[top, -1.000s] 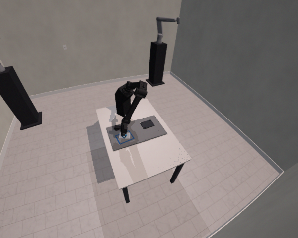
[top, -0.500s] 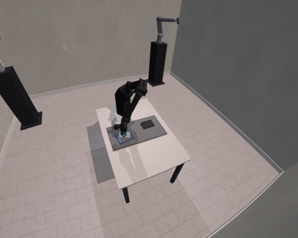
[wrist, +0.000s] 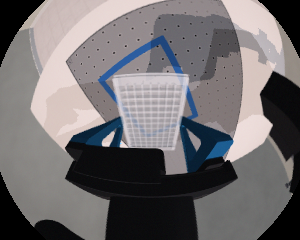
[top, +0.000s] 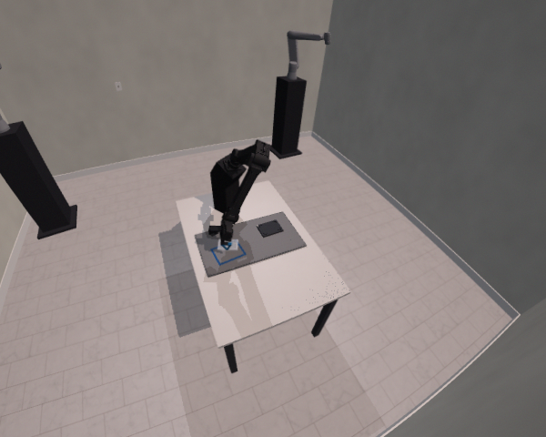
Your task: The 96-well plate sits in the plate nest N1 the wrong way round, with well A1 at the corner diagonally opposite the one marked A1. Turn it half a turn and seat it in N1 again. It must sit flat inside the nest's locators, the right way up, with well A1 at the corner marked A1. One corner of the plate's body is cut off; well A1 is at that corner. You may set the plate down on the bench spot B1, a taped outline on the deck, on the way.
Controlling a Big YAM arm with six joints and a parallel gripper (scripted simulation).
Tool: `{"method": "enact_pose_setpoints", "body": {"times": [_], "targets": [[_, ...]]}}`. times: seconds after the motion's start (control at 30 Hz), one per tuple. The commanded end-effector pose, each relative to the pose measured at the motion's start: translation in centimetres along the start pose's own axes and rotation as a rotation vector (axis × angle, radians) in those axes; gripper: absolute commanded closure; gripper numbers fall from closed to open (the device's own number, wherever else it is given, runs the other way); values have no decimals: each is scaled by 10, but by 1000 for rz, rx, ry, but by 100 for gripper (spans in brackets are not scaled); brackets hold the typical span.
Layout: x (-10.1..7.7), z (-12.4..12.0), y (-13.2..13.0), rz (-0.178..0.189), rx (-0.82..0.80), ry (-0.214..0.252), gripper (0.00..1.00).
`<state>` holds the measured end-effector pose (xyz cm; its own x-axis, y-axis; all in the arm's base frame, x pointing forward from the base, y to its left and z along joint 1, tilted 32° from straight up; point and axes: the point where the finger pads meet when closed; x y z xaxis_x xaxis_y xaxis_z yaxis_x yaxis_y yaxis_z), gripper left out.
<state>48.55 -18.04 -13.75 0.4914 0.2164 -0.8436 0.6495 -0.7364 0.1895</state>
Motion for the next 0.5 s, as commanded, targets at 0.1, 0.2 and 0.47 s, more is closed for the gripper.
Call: {"method": "enact_pose_setpoints", "body": {"times": [0.1, 0.2, 0.47], "targets": [[-20, 4, 10, 19, 4, -3, 100], [-11, 11, 1, -4, 16, -10, 100], [-11, 10, 1, -4, 16, -10, 100]]}}
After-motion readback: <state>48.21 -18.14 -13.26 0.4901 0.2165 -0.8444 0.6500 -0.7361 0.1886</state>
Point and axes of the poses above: the point where the finger pads meet when closed, its own x axis out along the fingers, its own y axis across the jaws, z = x × y, and after that the axes turned 13 degrees about x, right-handed
